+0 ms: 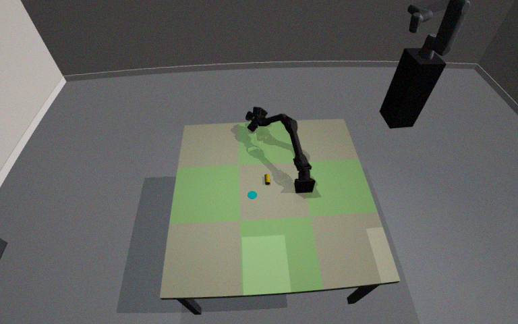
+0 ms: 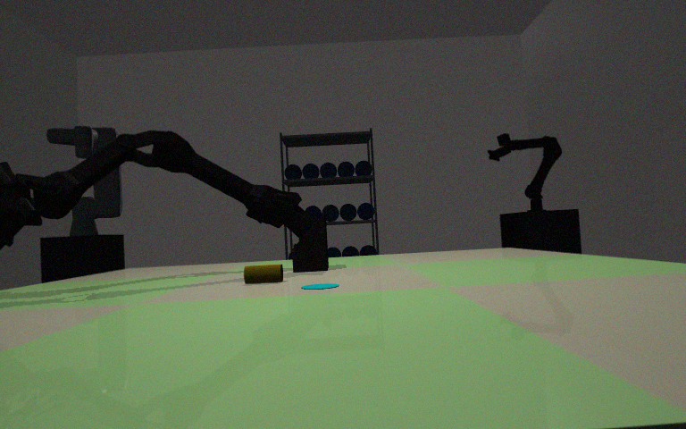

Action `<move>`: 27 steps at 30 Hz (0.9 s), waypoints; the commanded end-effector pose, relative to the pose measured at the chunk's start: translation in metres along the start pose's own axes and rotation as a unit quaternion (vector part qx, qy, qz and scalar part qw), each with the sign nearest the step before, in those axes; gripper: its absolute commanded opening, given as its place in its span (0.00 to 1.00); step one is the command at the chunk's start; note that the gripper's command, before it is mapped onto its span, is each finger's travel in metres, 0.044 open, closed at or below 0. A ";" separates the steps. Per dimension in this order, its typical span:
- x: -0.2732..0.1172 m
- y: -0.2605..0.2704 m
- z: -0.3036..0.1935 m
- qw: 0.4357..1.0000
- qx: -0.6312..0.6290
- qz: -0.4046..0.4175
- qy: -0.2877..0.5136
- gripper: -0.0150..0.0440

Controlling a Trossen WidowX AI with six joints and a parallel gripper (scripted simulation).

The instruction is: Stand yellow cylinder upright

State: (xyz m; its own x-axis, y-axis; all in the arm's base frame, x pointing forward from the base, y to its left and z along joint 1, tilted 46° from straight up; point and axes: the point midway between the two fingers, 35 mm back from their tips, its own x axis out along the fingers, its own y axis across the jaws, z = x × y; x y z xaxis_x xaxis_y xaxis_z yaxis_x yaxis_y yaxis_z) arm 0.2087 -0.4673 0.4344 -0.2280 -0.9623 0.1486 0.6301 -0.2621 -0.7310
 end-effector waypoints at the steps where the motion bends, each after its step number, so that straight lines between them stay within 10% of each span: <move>1: -0.025 0.033 0.010 0.998 -0.030 0.053 -0.013 0.78; 27: -0.274 0.217 -0.022 0.850 -0.350 0.376 -0.117 0.78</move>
State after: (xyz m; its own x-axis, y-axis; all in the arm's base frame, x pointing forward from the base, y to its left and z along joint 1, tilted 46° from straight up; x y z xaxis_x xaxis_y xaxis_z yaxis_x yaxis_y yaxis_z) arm 0.3879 -0.2824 0.2332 0.2314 -0.8748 -0.4257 -0.0092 0.4356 -0.9001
